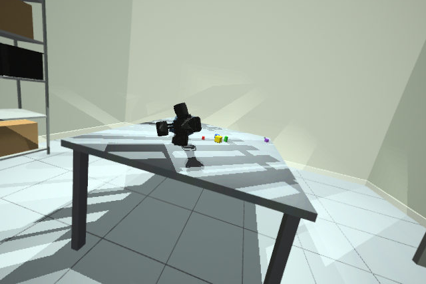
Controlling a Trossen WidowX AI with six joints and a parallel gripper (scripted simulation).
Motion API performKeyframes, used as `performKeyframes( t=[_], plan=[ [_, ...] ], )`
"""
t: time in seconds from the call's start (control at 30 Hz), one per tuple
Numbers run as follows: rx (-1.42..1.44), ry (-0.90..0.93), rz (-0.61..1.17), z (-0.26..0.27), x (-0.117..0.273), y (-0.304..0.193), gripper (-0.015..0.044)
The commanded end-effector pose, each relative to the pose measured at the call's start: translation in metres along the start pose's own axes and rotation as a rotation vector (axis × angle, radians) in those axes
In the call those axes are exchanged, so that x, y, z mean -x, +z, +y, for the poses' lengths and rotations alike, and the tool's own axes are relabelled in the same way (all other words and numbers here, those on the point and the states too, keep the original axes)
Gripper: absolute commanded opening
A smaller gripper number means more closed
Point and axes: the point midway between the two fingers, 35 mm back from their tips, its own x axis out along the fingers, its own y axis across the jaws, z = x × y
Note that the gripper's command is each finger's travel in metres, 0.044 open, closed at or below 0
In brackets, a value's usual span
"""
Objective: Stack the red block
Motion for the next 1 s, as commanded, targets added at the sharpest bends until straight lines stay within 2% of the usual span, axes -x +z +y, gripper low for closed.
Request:
performKeyframes(
  t=[0.0,0.2,0.4,0.7,0.97],
  plan=[
    [0.006,-0.003,-0.008,-0.002,0.001,0.002,0.0426],
    [0.226,-0.133,-0.256,-0.062,0.040,0.063,0.0440],
    [0.495,-0.370,-0.478,-0.128,0.109,0.117,0.0440],
    [0.925,-0.868,-0.651,-0.204,0.252,0.163,0.0440],
    [1.305,-1.407,-0.597,-0.231,0.395,0.168,0.0440]
  ],
)
